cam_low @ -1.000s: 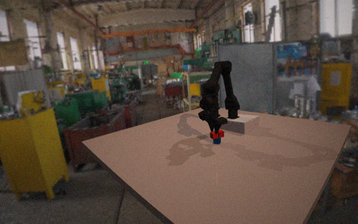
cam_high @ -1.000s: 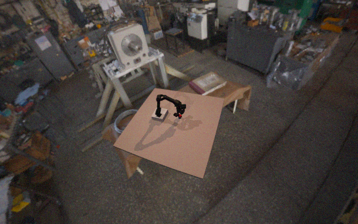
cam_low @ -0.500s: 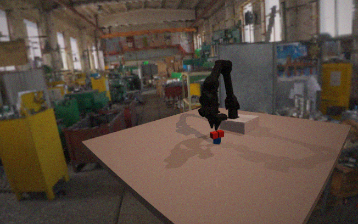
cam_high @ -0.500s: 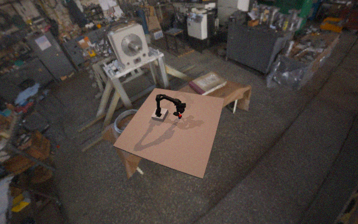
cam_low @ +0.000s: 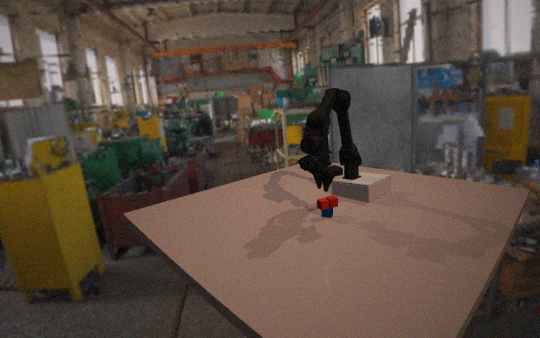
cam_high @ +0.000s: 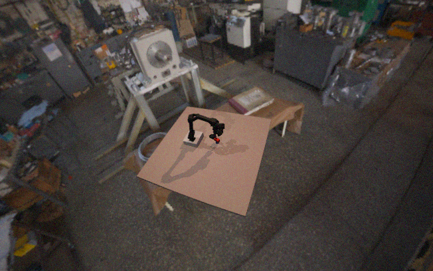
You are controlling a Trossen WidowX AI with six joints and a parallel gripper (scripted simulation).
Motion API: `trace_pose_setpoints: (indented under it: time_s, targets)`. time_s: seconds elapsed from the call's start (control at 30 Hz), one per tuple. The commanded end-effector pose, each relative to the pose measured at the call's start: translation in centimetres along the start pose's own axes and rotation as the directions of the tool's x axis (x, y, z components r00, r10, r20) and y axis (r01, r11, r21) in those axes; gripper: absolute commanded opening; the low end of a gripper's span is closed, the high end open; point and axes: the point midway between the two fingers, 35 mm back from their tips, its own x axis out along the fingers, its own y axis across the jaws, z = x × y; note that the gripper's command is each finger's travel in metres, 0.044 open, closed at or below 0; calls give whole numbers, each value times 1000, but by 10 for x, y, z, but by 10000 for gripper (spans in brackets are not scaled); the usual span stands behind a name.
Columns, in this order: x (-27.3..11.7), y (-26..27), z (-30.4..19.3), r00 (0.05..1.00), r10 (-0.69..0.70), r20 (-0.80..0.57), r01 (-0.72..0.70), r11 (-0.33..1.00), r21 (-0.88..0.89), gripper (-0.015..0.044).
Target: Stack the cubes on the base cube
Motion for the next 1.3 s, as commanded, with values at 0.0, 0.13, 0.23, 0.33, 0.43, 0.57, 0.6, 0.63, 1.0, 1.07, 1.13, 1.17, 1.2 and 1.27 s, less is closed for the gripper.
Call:
trace_pose_setpoints:
  time_s: [0.0,0.13,0.23,0.33,0.43,0.57,0.6,0.63,1.0,1.07,1.13,1.17,1.2,1.27]
  targets:
    - [-8,1,1,1000,5,6,-5,1000,6,205]
    - [-12,1,1,1000,5,6,-5,1000,6,205]
    - [-12,1,1,1000,5,6,-5,1000,6,205]
    - [-15,0,1,1000,3,4,-3,1000,1,284]
    - [-18,0,0,1000,2,3,-2,1000,0,362]
    - [-21,0,0,1000,2,3,-2,1000,0,400]
    - [-21,0,0,1000,2,3,-2,1000,0,400]
    - [-21,0,0,1000,2,3,-2,1000,0,400]
    - [-21,93,-101,1000,9,-10,-9,1000,-1,400]
    - [-21,95,-103,1000,9,-10,-9,1000,-1,400]
    - [-21,95,-103,1000,9,-10,-9,1000,-1,400]
    - [-21,95,-103,1000,9,-10,-9,1000,-1,400]
    - [-21,95,-103,1000,9,-10,-9,1000,-1,400]
    - [-21,95,-103,1000,9,-10,-9,1000,-1,400]
